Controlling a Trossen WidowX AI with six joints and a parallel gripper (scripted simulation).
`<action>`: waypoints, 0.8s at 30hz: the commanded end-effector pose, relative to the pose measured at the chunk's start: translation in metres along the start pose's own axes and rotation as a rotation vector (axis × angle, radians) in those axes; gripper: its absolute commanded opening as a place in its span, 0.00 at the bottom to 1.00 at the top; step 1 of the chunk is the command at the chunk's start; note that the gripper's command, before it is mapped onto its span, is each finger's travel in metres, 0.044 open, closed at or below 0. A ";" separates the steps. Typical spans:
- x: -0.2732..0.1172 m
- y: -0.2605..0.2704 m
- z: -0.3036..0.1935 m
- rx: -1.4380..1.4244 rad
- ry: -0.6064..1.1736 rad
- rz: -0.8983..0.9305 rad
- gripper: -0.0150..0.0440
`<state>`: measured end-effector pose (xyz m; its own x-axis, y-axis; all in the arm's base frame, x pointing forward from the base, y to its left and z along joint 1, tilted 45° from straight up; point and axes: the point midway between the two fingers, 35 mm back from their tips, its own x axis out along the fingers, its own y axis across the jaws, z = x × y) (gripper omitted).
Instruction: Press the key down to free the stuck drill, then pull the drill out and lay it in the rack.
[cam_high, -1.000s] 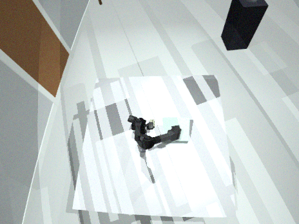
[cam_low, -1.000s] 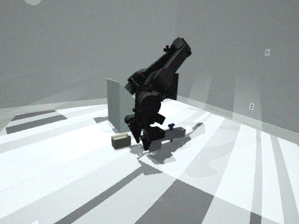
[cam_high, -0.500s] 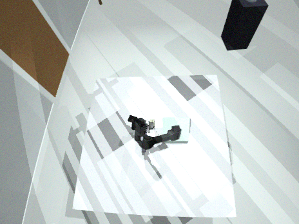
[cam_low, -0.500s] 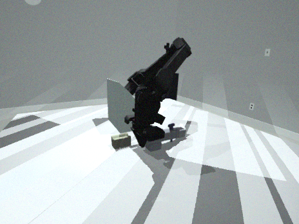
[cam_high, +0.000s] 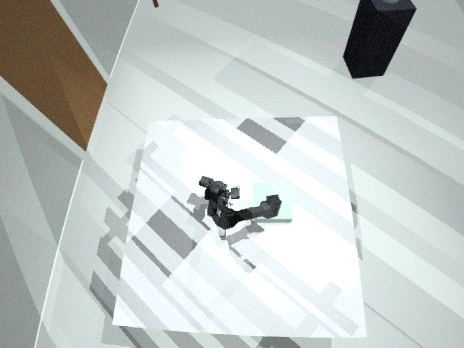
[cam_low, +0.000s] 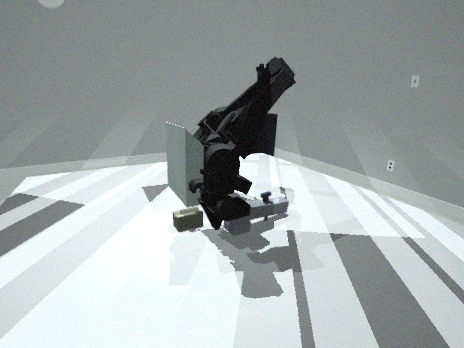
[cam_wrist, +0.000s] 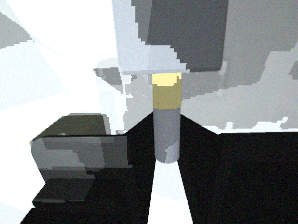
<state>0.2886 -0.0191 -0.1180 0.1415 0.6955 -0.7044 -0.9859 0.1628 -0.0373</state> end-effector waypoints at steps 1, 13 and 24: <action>-0.002 -0.003 -0.007 -0.006 0.006 -0.004 0.25; -0.004 -0.004 -0.024 -0.006 0.007 -0.005 0.25; -0.003 -0.002 -0.028 -0.001 0.002 0.000 0.43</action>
<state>0.2875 -0.0424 -0.1355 0.1430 0.6935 -0.7061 -0.9859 0.1624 -0.0401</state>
